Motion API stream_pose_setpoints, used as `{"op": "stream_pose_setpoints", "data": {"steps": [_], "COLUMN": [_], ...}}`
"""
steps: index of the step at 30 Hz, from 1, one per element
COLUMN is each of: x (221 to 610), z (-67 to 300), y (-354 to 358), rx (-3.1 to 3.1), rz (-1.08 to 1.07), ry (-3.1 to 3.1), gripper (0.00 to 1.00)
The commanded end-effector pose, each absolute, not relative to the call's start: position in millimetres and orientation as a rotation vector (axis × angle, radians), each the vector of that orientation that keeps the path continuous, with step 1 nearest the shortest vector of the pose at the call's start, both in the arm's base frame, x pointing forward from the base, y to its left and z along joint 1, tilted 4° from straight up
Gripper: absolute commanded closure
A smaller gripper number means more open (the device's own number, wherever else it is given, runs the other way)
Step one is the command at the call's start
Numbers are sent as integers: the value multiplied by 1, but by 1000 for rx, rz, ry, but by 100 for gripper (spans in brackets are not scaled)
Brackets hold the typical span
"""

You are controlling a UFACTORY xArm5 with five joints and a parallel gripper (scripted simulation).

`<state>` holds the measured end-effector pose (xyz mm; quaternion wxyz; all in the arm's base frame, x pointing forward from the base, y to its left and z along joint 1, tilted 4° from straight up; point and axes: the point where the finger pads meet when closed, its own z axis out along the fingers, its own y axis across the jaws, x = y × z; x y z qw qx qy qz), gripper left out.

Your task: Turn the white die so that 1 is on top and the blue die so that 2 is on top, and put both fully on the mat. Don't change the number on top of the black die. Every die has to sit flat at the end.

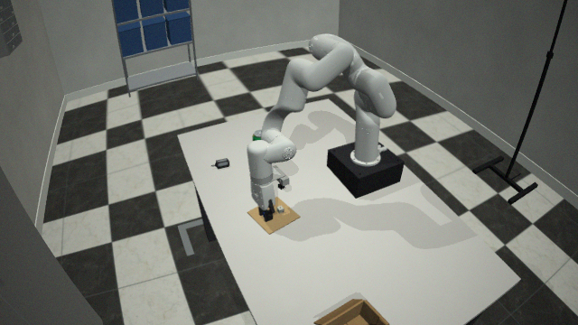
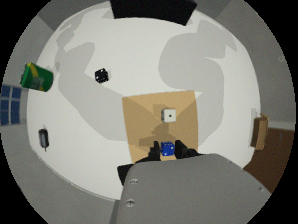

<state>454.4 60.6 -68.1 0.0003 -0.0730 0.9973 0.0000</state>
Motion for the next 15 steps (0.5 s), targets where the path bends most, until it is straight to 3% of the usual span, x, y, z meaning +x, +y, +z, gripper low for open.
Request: {"op": "stream_pose_setpoints", "data": {"steps": [1,15], "x": [456,455], "z": [-67,-18], "y": [61,64], "rx": [-229,-229], "rz": [0,0], "ry": [3129,3130], "gripper": [64,64]}}
